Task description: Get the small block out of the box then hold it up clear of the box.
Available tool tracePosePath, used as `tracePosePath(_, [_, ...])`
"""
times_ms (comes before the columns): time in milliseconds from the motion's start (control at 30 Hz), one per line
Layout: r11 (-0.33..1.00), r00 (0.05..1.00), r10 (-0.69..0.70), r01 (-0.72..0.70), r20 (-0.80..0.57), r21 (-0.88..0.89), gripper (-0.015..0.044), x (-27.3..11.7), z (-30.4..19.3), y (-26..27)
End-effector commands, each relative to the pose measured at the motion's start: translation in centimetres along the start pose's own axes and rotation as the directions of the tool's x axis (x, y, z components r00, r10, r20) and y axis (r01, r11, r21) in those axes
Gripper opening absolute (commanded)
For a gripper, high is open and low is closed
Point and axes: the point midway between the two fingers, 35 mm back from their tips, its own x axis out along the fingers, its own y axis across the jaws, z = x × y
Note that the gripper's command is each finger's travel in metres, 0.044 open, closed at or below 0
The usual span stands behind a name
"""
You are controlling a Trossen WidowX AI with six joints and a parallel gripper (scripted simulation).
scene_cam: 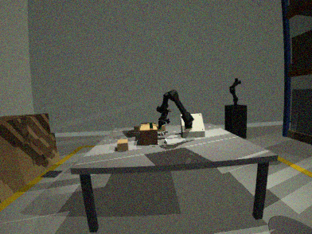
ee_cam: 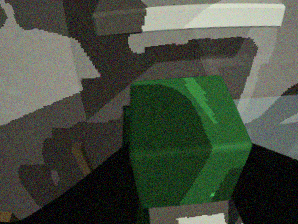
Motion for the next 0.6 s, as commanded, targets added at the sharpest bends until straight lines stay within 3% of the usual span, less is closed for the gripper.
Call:
tracePosePath(0, [1.0, 1.0, 0.013, -0.013, 0.0, 0.006, 0.0, -0.8, -0.3, 0.1])
tracePosePath(567, [0.894, 0.976, 0.219, -0.193, -0.018, 0.403, 0.0, -9.7, -0.5, -0.3])
